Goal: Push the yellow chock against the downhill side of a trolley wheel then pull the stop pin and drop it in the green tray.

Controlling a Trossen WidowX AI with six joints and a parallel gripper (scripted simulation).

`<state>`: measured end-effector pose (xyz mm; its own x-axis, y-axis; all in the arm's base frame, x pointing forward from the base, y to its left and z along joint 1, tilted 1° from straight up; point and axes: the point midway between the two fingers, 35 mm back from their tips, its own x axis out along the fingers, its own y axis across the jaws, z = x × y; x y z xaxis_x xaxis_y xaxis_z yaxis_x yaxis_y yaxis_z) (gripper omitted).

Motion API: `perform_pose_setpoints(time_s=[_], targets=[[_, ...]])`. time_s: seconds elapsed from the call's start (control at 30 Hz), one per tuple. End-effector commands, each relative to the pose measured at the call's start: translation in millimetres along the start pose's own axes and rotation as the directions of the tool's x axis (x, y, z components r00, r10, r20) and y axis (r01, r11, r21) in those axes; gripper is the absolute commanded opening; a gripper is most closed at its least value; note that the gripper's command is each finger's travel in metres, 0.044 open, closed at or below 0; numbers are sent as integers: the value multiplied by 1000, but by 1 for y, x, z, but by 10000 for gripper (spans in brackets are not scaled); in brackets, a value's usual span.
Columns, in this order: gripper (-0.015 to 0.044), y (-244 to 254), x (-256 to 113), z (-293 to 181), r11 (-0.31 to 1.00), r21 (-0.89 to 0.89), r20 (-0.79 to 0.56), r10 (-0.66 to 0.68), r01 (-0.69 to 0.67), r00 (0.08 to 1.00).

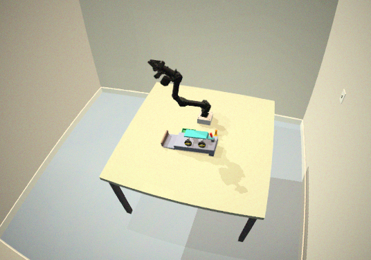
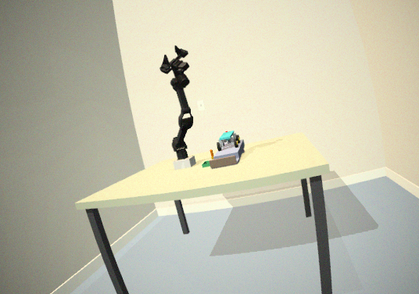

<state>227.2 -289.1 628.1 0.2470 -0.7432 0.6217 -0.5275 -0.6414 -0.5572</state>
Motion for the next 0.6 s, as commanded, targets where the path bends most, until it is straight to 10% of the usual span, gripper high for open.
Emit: perform_pose_setpoints(time_s=[0.0,0.23,0.57], targets=[[374,-1,-1,-3,1000,-1,-6,-5,5,1000],[190,-19,-29,-109,990,-91,-269,-133,112,954],[190,-58,-134,-260,929,-349,-672,-341,124,657]])
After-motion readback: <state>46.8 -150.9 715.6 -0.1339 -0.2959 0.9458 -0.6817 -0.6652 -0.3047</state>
